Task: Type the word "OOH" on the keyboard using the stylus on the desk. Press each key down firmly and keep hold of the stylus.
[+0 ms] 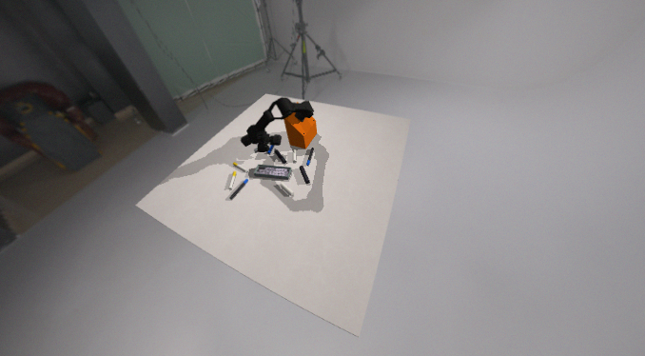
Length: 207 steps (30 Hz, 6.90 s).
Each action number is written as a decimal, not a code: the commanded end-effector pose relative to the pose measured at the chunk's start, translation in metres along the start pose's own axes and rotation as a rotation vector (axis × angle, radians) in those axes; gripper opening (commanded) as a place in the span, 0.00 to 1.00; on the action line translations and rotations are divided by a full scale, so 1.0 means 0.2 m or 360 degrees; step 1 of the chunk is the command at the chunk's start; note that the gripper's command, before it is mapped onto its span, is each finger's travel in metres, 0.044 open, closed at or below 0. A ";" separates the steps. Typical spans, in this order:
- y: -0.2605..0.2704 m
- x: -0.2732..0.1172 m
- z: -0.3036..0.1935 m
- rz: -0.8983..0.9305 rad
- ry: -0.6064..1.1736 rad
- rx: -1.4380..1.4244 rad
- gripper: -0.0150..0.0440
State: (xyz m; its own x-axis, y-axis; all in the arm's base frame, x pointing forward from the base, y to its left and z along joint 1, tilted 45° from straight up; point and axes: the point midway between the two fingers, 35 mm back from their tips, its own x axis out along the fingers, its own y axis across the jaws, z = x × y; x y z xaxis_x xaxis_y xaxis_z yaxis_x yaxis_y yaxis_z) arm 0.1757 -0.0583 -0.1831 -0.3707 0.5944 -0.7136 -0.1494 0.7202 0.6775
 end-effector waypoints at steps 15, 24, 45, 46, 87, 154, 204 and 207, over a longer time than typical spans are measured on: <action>0.00 0.07 0.04 0.0003 -0.0006 0.0007 0.51; 0.00 0.10 0.06 0.0003 -0.0006 0.0007 0.51; 0.00 0.11 0.06 0.0004 0.0002 0.0000 0.25; 0.00 0.10 0.06 0.0004 0.0002 0.0000 0.25; -0.02 -0.29 0.16 -0.0752 -0.0418 0.0842 0.25; 0.41 -0.59 0.60 -0.0463 -0.2224 0.1812 0.34; 0.41 -0.56 0.62 -0.0462 -0.2222 0.1813 0.39; 0.41 -0.61 0.60 -0.0463 -0.2223 0.1812 0.39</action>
State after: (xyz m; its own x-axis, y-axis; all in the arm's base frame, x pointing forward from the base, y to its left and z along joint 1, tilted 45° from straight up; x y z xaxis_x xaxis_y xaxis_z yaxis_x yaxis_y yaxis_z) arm 0.3197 -0.0215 -0.0699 0.5888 -0.1790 -0.7882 0.7863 0.3526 0.5073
